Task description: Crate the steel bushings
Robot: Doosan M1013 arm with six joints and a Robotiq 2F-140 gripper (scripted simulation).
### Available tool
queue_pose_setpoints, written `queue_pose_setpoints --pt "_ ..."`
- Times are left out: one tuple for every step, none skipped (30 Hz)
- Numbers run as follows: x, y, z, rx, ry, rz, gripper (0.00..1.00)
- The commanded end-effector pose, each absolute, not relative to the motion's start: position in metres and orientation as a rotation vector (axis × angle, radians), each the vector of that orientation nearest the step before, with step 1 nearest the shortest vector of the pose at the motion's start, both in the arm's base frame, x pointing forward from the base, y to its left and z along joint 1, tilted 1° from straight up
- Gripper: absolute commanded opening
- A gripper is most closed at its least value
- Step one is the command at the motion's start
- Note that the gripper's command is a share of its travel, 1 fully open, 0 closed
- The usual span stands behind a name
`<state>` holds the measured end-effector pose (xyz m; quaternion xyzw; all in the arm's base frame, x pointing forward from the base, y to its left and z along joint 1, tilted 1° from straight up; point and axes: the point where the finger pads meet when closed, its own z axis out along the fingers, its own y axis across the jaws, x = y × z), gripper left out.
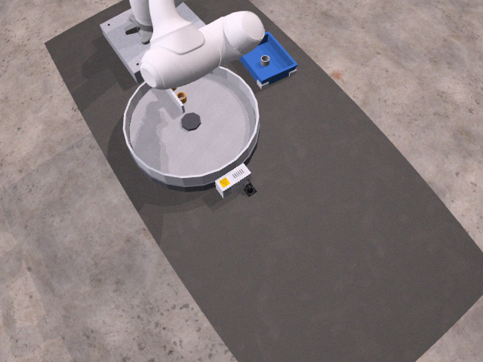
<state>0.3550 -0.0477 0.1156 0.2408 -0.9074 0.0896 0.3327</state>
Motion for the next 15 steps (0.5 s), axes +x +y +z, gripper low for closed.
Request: queue_pose_setpoints --pt "0.355 -0.047 0.116 0.629 -2.370 0.234 0.00" --pt "0.355 -0.046 0.116 0.629 -2.370 0.234 0.00" --pt "0.355 -0.045 0.116 0.629 -2.370 0.234 0.00" --pt "0.354 -0.044 0.116 0.629 -2.370 0.234 0.00" --pt "0.354 -0.044 0.116 0.629 -2.370 0.234 0.00" --pt "0.354 -0.044 0.116 0.629 -2.370 0.234 0.00" --pt "0.354 -0.041 0.116 0.629 -2.370 0.234 0.00" --pt "0.353 -0.039 0.116 0.629 -2.370 0.234 0.00" --pt "0.353 -0.035 0.116 0.629 -2.370 0.234 0.00" --pt "0.352 -0.031 0.116 0.629 -2.370 0.234 0.00" --pt "0.351 -0.026 0.116 0.629 -2.370 0.234 0.00" --pt "0.350 -0.021 0.116 0.629 -2.370 0.234 0.00" --pt "0.349 -0.015 0.116 0.629 -2.370 0.234 0.00" --pt "0.348 -0.008 0.116 0.629 -2.370 0.234 0.00" --pt "0.347 -0.001 0.116 0.629 -2.370 0.234 0.00"
